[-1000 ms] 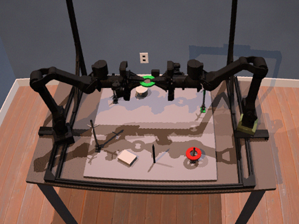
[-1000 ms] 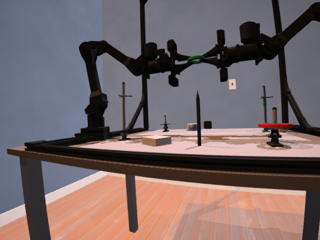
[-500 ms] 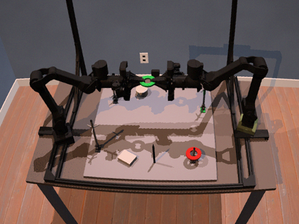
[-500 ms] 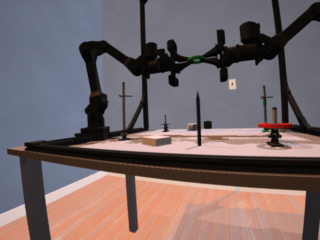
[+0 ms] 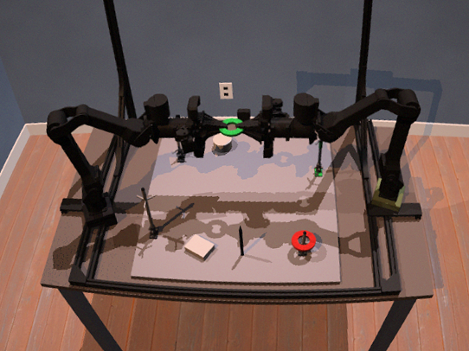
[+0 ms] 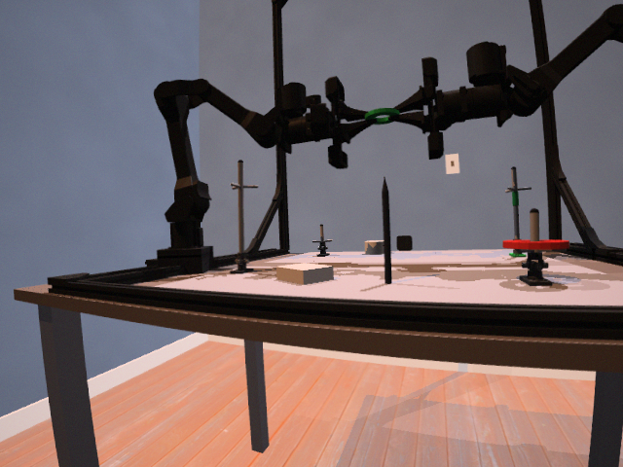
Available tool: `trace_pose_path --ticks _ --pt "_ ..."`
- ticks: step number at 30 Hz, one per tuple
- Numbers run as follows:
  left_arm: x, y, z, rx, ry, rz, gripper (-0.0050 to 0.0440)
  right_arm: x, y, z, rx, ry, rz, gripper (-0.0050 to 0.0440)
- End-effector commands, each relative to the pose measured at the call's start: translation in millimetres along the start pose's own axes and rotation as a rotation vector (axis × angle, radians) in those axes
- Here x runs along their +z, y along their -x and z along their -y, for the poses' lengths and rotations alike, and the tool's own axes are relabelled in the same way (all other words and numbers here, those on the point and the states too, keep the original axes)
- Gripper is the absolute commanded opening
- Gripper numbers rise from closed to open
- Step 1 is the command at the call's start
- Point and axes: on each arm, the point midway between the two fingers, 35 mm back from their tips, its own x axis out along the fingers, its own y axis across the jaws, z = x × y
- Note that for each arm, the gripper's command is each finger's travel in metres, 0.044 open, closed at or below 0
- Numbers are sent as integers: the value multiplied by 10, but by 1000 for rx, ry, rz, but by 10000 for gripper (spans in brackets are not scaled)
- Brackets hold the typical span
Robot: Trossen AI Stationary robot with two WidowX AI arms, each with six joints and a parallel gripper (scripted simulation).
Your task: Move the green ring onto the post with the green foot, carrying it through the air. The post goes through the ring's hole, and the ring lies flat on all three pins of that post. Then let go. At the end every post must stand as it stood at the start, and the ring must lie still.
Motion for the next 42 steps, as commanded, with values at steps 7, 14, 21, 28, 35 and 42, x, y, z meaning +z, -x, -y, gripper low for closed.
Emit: trace_pose_path --ticks 7,14,21,28,35,42 --pt "-5 3 -3 2 -1 -4 144 -5 -6 -4 1 -1 -3 0" --pt "-5 3 -3 2 -1 -4 264 -5 -6 -4 1 -1 -3 0" --pt "-5 3 -3 2 -1 -4 400 -5 -6 -4 1 -1 -3 0" --pt "-4 178 -29 2 -1 -4 400 -5 -6 -4 1 -1 -3 0" --pt "-2 803 -2 2 -1 -4 400 -5 -6 -4 1 -1 -3 0" --pt "-30 797 15 -10 3 -12 400 -5 -6 -4 1 -1 -3 0"
